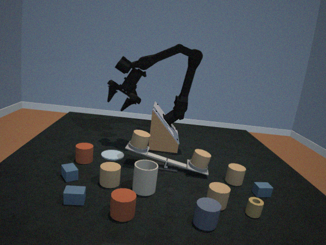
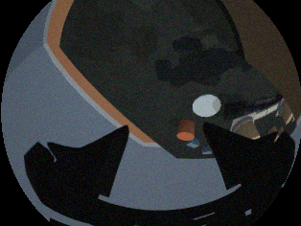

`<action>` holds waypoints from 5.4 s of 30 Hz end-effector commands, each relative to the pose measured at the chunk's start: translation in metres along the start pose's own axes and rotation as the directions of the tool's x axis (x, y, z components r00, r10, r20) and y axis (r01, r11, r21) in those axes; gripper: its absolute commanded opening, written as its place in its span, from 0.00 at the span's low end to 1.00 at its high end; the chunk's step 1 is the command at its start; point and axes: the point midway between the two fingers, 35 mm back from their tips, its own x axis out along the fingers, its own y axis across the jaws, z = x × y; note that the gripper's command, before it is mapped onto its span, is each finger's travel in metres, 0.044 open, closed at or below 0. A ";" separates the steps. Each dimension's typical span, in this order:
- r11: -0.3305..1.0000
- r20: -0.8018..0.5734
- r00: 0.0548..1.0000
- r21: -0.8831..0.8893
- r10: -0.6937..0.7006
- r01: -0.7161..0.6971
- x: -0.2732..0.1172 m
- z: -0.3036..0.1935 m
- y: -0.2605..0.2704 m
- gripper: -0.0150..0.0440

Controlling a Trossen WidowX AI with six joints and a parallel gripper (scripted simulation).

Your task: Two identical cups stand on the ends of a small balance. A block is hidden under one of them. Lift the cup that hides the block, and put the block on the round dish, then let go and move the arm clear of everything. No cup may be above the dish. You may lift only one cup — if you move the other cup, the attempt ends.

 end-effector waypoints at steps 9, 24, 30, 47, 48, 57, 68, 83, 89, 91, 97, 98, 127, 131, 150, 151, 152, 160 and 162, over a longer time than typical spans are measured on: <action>0.914 -0.056 0.997 -0.405 -0.055 0.028 -0.021 -0.013 -0.030 1.00; 0.602 -0.116 0.985 -0.798 -0.129 -0.015 -0.045 -0.023 -0.069 1.00; 0.432 -0.138 0.978 -0.900 -0.159 -0.057 -0.054 -0.026 -0.086 1.00; -0.104 -0.195 0.949 -0.968 -0.249 -0.227 -0.078 -0.029 -0.132 1.00; -0.136 -0.198 0.947 -0.962 -0.254 -0.238 -0.080 -0.029 -0.134 1.00; -0.401 -0.225 0.926 -0.852 -0.302 -0.337 -0.091 -0.029 -0.159 1.00; -0.662 -0.254 0.897 -0.608 -0.362 -0.439 -0.105 -0.026 -0.188 1.00; -0.856 -0.287 0.850 -0.147 -0.442 -0.495 -0.121 -0.018 -0.227 1.00; -0.875 -0.299 0.829 0.054 -0.474 -0.481 -0.127 -0.014 -0.242 1.00; -0.874 -0.302 0.821 0.121 -0.484 -0.471 -0.129 -0.012 -0.247 1.00; -0.858 -0.310 0.804 0.266 -0.508 -0.439 -0.133 -0.009 -0.258 1.00; -0.858 -0.310 0.804 0.266 -0.508 -0.439 -0.133 -0.009 -0.258 1.00; -0.490 0.071 0.867 0.801 -0.492 -0.343 -0.115 -0.040 -0.325 1.00; -0.377 0.128 0.870 0.864 -0.477 -0.334 -0.111 -0.044 -0.341 1.00; 0.244 0.364 0.859 0.925 -0.359 -0.290 -0.083 -0.040 -0.431 1.00; 0.277 0.374 0.858 0.917 -0.352 -0.287 -0.082 -0.039 -0.436 1.00; 0.305 0.383 0.857 0.909 -0.345 -0.284 -0.080 -0.038 -0.441 1.00; 0.421 0.419 0.852 0.866 -0.315 -0.271 -0.074 -0.031 -0.460 1.00; 0.421 0.419 0.852 0.866 -0.315 -0.271 -0.074 -0.031 -0.460 1.00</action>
